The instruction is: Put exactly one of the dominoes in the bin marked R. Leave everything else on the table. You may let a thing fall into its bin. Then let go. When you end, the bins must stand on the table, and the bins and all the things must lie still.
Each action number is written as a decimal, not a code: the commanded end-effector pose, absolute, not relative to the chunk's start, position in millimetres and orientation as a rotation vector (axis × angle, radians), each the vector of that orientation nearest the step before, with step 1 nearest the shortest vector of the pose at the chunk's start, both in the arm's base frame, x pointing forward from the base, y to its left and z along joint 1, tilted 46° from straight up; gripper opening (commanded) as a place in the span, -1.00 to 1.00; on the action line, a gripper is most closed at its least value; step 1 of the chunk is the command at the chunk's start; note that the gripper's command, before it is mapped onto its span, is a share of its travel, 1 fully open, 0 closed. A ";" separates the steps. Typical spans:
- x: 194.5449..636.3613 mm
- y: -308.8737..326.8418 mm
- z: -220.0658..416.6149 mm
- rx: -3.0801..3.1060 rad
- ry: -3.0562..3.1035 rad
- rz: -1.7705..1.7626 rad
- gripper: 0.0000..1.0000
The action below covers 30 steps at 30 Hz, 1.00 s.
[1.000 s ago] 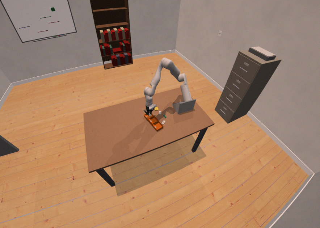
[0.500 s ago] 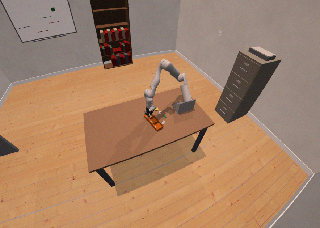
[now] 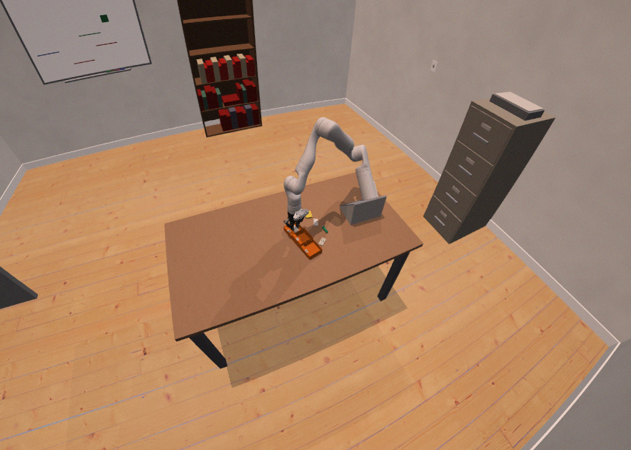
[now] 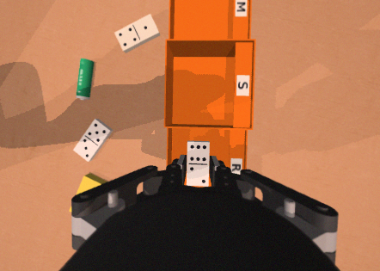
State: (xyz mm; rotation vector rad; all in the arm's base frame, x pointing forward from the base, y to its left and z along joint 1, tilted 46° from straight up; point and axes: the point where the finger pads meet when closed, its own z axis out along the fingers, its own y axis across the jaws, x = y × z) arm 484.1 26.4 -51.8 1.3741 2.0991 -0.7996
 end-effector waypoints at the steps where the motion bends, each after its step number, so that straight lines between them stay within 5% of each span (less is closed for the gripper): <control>1: 484.5 27.4 -51.4 1.373 2.100 -0.797 -0.36; 30: 482.9 39.6 -39.3 1.373 2.100 -0.797 -0.36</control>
